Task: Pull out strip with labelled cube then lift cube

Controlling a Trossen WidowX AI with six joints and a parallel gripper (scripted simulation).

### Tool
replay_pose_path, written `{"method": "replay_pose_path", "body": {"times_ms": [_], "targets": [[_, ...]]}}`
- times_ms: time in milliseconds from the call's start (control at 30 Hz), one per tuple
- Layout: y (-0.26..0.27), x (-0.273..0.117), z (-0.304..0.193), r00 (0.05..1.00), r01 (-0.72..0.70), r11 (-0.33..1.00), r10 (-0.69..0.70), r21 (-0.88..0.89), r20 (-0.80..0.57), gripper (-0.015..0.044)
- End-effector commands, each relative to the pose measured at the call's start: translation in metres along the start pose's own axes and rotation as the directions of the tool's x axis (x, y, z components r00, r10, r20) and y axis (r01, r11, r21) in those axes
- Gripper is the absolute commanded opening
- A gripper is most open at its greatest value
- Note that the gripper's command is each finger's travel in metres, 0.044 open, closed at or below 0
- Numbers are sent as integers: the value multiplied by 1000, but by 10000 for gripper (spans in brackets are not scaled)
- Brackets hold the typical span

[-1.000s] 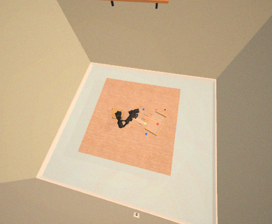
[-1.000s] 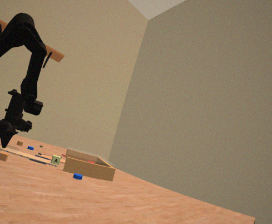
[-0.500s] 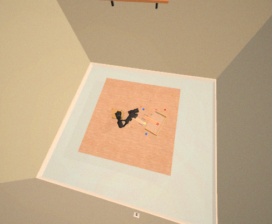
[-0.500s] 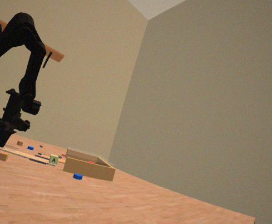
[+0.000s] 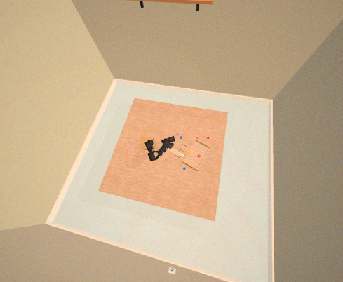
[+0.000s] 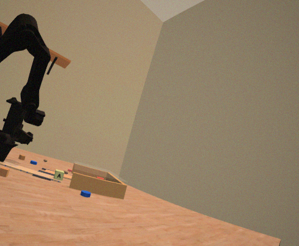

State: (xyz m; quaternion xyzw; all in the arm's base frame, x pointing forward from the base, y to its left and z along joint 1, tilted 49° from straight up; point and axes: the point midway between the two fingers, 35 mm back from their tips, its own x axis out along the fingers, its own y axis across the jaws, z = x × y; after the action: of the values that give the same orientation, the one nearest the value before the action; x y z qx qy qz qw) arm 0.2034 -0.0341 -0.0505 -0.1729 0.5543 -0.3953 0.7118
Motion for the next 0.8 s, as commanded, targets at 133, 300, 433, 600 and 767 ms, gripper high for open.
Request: {"method": "replay_pose_path", "body": {"times_ms": [133,300,433,600,767], "targets": [[-4,5,-10,999,11,1000,-11,-12,-31,0],[2,-15,1,1000,0,1000,0,-5,-12,0],[1,-42,2,999,8,1000,-8,-11,-31,0],[2,-41,7,999,7,999,-8,-48,-31,53],[0,-40,30,1000,4,985,-9,-174,-30,184]]}}
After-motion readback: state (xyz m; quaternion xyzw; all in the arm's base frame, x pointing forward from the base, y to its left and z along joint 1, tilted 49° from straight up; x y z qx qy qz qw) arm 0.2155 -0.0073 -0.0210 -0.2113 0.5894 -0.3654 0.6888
